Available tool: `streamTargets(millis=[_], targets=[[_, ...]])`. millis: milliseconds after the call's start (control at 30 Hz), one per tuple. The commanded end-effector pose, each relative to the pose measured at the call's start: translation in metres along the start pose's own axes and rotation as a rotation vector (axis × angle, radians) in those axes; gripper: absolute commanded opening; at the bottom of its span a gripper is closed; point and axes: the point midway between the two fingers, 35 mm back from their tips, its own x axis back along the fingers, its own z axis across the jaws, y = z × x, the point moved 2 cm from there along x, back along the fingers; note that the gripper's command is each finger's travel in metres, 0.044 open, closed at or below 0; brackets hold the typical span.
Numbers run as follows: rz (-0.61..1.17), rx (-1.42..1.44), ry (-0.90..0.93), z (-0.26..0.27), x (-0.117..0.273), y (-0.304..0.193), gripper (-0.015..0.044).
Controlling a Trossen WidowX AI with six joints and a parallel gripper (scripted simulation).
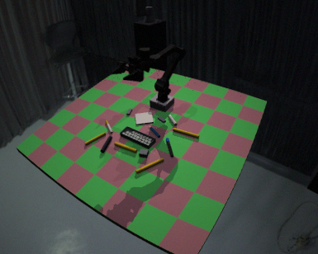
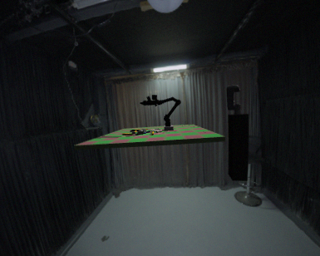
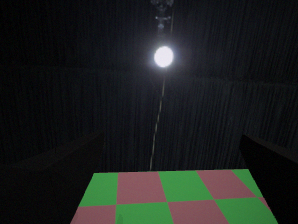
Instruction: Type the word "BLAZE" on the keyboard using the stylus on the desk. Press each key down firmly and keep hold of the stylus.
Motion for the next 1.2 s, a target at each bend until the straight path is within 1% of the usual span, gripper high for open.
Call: streamTargets(millis=[0,67,167,267,400,533,767,800,867,1167], targets=[[0.011,-0.002,0.004,0.001,-0.002,-0.002,0.0414],[0.103,-0.018,0.034,0.01,-0.014,-0.016,0.0361],[0.314,-0.046,0.096,0.033,-0.037,-0.052,0.0282],[0.526,-0.063,0.148,0.057,-0.052,-0.09,0.0204],[0.812,-0.067,0.199,0.091,-0.058,-0.142,0.0099],[1.098,-0.047,0.226,0.122,-0.051,-0.193,0.0],[1.552,0.043,0.207,0.164,-0.016,-0.266,0.0],[1.591,0.054,0.201,0.167,-0.012,-0.272,0.0],[1.623,0.064,0.196,0.17,-0.009,-0.276,0.0],[1.623,0.064,0.196,0.17,-0.009,-0.276,0.0]])
